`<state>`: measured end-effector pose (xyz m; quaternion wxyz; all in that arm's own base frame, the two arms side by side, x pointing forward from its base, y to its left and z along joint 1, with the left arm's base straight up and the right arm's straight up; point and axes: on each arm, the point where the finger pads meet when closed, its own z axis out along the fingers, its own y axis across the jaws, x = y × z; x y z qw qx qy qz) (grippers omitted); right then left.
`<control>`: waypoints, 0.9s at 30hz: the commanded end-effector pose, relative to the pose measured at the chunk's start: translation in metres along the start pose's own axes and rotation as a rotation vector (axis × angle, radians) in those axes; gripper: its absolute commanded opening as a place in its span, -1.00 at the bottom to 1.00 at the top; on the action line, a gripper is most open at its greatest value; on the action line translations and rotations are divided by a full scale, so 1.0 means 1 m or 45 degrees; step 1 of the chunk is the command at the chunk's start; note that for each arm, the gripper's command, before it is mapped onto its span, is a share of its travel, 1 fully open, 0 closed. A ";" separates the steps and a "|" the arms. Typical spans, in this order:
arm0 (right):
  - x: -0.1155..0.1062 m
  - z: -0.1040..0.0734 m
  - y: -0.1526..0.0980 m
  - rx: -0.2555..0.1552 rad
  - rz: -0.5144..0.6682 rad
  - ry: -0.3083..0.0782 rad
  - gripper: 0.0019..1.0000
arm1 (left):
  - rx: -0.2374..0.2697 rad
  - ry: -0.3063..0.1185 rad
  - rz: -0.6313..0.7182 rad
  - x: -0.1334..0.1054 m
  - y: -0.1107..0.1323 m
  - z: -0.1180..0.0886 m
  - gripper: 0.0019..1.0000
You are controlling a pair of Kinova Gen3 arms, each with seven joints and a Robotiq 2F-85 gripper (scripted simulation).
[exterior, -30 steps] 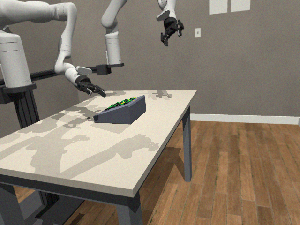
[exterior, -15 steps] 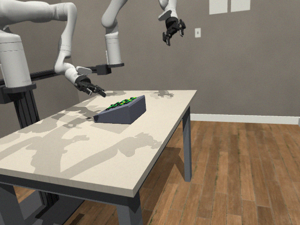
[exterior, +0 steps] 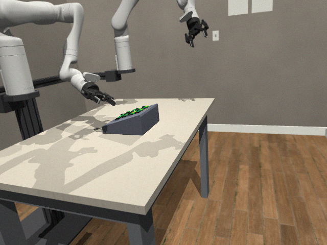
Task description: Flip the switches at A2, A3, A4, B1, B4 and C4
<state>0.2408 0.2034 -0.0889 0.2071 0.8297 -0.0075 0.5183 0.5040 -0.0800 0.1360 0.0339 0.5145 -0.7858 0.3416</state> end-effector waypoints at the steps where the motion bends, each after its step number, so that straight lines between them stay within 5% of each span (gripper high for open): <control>1: 0.000 0.000 0.000 0.000 0.001 0.000 1.00 | 0.002 -0.044 0.012 -0.031 0.006 -0.026 1.00; 27: 0.000 0.000 0.000 0.000 0.001 0.000 1.00 | -0.032 -0.205 0.017 -0.120 0.055 -0.113 1.00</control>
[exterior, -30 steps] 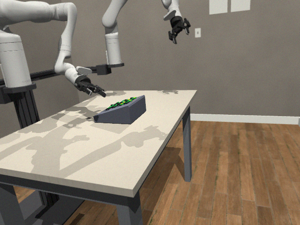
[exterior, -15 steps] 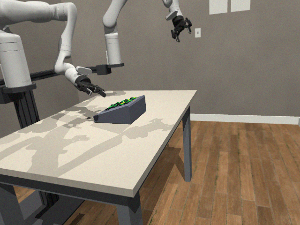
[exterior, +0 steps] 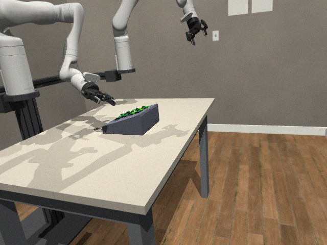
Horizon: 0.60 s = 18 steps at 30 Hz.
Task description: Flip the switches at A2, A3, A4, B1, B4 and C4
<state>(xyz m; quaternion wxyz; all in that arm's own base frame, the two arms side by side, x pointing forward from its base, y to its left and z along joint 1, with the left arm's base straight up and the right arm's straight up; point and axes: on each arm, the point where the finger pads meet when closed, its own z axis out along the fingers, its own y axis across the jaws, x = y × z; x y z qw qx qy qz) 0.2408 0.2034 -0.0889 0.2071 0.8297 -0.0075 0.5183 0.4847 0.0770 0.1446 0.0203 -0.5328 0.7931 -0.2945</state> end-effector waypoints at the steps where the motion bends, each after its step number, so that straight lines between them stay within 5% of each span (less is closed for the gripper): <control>1: 0.000 0.000 0.000 0.000 0.001 0.000 1.00 | -0.006 -0.024 0.000 -0.013 0.008 -0.012 1.00; 18: 0.000 0.000 0.000 0.000 0.001 0.000 1.00 | -0.055 -0.123 -0.015 -0.065 0.056 -0.062 1.00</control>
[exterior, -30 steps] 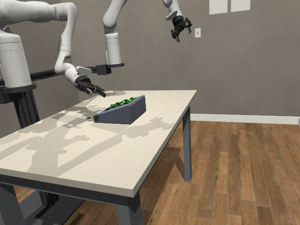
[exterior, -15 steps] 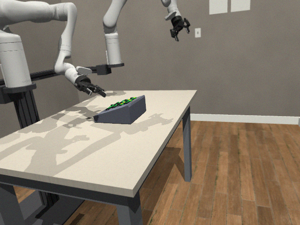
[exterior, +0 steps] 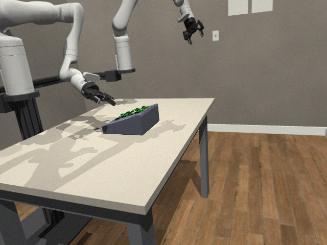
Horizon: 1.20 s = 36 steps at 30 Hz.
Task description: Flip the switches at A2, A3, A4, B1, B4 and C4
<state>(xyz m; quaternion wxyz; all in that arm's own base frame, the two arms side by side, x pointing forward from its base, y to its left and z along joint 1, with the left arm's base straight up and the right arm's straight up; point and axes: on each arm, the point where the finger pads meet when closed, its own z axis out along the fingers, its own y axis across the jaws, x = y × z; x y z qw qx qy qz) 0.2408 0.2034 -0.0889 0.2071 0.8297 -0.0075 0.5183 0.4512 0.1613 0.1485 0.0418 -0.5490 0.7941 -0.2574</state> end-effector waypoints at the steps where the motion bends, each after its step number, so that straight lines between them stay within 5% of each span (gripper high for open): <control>1: 0.000 0.000 0.000 0.000 0.001 0.000 1.00 | -0.011 -0.023 -0.003 -0.012 0.011 -0.011 1.00; 36: 0.000 0.000 0.000 0.000 0.001 0.000 1.00 | -0.162 -0.199 -0.079 -0.090 0.137 -0.108 1.00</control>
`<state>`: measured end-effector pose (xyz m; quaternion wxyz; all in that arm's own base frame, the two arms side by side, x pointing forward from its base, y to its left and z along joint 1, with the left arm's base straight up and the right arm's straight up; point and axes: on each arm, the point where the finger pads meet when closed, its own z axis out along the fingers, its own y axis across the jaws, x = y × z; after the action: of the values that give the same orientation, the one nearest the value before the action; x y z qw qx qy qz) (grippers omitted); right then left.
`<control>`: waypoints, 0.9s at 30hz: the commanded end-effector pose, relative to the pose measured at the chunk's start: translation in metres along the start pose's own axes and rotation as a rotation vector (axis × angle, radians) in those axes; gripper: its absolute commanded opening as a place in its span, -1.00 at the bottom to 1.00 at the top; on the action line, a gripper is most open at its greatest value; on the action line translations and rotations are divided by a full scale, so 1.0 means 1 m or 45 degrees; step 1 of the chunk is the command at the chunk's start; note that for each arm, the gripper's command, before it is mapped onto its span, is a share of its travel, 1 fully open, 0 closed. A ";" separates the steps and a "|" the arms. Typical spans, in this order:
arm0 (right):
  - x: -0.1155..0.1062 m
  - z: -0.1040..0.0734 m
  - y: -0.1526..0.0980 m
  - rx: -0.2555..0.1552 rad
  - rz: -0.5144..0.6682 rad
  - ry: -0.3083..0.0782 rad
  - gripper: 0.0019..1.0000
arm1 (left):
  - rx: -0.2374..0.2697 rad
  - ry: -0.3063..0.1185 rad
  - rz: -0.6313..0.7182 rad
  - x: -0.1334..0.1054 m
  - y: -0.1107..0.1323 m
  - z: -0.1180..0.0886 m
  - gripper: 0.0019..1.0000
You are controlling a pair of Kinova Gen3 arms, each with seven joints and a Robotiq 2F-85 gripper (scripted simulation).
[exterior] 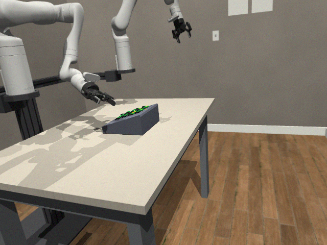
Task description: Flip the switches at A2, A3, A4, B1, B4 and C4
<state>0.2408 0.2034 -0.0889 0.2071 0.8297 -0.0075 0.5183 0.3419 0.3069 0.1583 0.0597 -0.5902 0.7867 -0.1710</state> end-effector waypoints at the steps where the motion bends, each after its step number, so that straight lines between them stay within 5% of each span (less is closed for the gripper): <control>1: 0.000 0.000 0.000 0.000 0.001 0.000 1.00 | -0.018 -0.019 -0.010 -0.009 0.016 -0.009 1.00; 27: 0.000 0.000 0.000 0.000 0.001 0.000 1.00 | -0.156 -0.109 -0.094 -0.043 0.122 -0.063 1.00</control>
<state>0.2408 0.2034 -0.0889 0.2071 0.8297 -0.0075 0.5183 0.2298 0.3874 0.1699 0.0505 -0.6270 0.7706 -0.1020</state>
